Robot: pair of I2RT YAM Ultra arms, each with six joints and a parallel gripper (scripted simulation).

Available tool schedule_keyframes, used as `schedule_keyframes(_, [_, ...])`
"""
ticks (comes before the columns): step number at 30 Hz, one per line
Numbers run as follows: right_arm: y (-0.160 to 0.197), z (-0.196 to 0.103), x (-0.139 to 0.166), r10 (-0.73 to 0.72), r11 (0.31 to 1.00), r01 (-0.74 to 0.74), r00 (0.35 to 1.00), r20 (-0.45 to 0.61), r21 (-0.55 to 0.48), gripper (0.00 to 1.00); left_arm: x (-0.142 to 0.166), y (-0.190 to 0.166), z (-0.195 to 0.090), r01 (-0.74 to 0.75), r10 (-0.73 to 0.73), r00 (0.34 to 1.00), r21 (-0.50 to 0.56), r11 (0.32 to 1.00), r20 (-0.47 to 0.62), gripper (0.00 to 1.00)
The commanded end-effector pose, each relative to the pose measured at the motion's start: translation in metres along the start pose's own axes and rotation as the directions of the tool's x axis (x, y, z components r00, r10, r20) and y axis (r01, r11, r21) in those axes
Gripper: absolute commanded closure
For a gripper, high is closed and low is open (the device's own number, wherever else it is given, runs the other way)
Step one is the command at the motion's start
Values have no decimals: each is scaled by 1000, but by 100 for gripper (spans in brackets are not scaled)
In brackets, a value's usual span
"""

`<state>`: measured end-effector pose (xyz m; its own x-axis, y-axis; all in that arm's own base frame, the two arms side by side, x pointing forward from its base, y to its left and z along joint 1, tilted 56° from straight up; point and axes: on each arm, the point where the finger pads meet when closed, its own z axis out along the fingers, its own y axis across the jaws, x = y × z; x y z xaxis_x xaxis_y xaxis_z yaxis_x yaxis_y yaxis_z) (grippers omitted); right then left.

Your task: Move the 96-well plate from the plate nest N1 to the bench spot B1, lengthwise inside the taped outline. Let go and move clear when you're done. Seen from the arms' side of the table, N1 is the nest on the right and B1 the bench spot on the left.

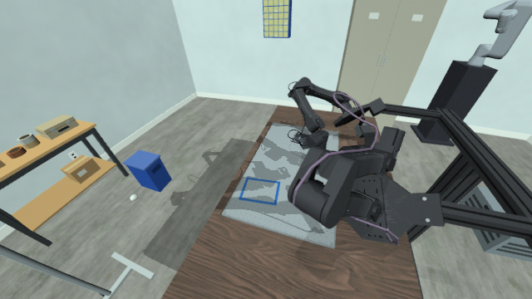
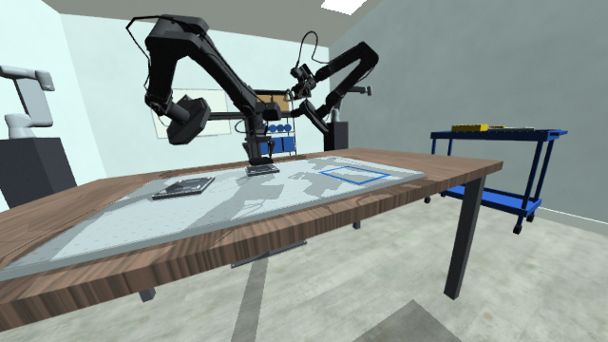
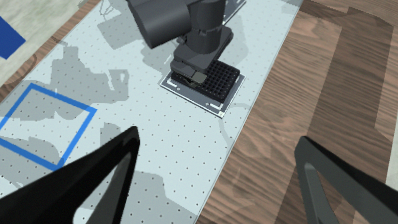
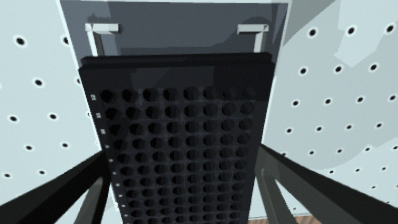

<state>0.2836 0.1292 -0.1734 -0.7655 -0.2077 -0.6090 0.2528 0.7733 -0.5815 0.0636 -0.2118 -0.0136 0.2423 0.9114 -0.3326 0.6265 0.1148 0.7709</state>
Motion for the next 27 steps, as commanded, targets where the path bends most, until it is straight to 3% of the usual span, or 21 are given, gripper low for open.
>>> schedule_keyframes(1, [-1,-10,-1,-6,1000,6,1000,11,-13,22,-9,-2,-2,7,-7,1000,0,1000,11,0])
schedule_keyframes(27, [6,-5,-8,28,999,-28,1000,6,-24,22,-9,-2,-2,7,-7,1000,0,1000,11,0])
